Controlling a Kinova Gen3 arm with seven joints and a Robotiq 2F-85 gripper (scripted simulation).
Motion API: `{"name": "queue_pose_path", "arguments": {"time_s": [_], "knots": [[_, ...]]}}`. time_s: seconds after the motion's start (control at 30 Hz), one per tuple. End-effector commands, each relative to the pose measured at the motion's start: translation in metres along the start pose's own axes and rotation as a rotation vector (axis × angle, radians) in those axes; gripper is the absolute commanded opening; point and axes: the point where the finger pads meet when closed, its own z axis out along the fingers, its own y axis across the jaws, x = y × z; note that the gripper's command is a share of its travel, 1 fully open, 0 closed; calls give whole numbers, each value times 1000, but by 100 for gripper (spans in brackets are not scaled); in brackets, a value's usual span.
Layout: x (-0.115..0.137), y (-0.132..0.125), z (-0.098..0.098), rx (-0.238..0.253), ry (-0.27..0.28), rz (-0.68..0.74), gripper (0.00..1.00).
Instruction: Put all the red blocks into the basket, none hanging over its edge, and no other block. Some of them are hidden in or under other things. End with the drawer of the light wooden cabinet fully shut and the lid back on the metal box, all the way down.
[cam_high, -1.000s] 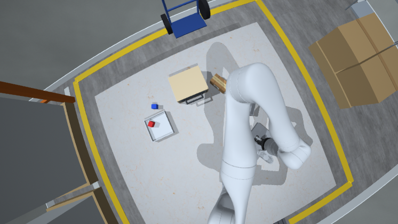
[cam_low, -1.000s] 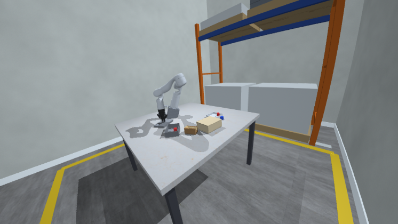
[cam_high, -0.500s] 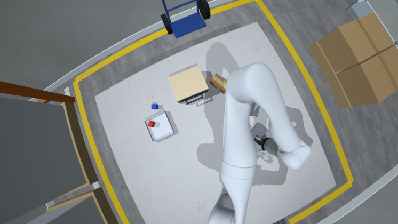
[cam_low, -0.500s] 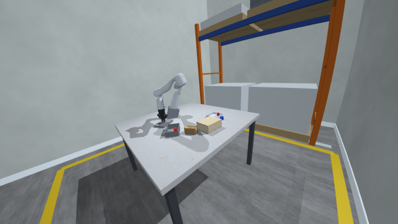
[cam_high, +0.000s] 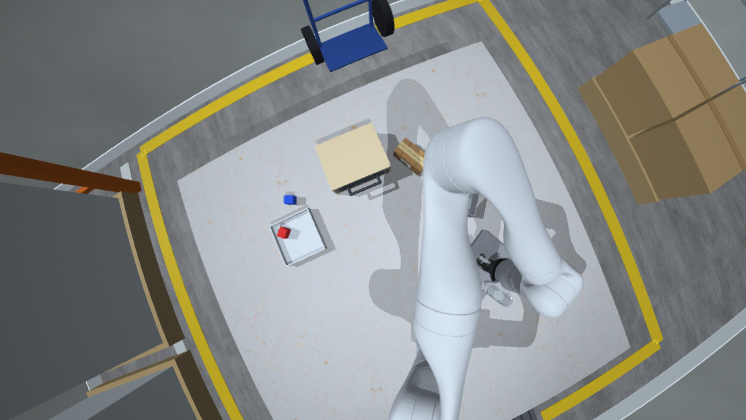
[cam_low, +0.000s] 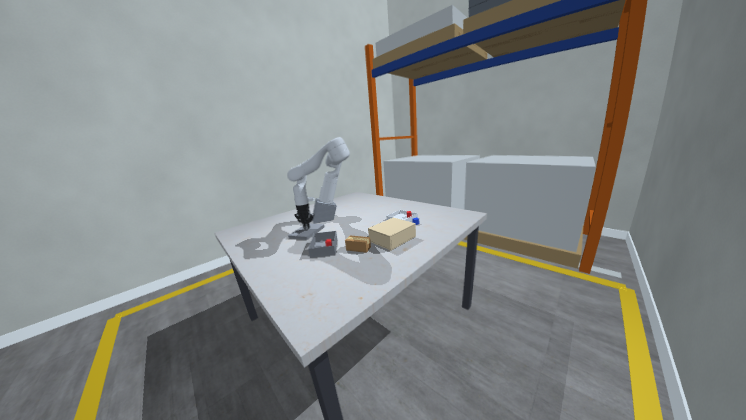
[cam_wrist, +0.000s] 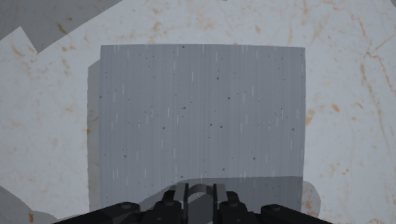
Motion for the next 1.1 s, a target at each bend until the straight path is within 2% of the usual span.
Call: {"name": "queue_pose_path", "arguments": {"time_s": [0.0, 0.23, 0.27, 1.07], "knots": [[0, 0, 0, 0, -1, 0, 10], [0, 0, 0, 0, -1, 0, 10], [0, 0, 0, 0, -1, 0, 40], [0, 0, 0, 0, -1, 0, 40]]}}
